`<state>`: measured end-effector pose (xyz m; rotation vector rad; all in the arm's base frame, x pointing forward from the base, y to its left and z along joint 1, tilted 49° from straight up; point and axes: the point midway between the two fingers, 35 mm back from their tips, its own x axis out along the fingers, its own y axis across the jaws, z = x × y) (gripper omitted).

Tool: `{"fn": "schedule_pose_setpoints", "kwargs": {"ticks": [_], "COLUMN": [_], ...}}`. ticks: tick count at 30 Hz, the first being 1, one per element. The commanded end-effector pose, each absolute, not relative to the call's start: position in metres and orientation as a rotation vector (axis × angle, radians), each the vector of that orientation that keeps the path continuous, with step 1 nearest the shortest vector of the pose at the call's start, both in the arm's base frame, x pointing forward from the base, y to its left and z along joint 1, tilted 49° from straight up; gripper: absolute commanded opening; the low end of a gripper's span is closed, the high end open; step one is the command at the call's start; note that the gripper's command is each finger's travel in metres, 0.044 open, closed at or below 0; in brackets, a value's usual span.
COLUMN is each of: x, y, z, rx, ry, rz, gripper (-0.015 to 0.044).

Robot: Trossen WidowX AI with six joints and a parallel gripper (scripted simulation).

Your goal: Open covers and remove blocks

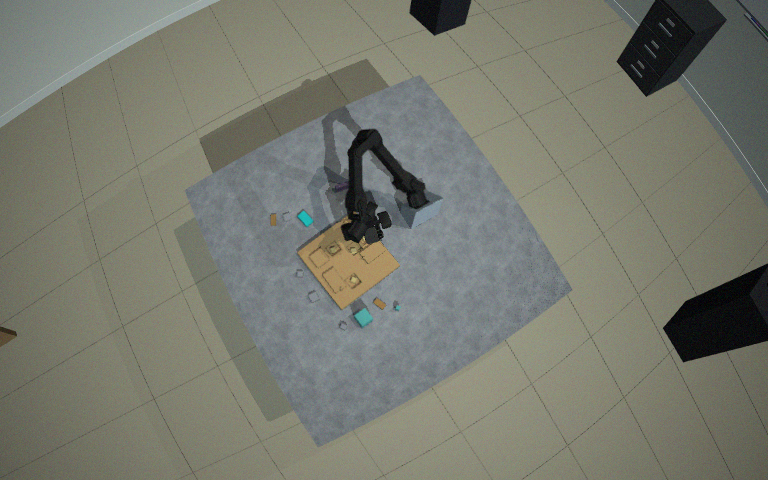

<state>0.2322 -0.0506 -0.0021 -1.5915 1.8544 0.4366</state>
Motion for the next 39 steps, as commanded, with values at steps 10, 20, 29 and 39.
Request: {"fn": "schedule_pose_setpoints", "kwargs": {"ticks": [10, 20, 29, 39], "x": [0.233, 0.230, 0.230, 0.230], "y": [-0.051, -0.068, -0.069, -0.069], "z": [-0.002, -0.017, -0.017, -0.017], "rx": [-1.581, -1.582, -1.582, -1.582], "ry": [1.854, 1.856, 1.856, 1.856], "rz": [0.432, 0.430, 0.429, 0.429], "gripper": [0.0144, 0.0144, 0.0144, 0.0144]}}
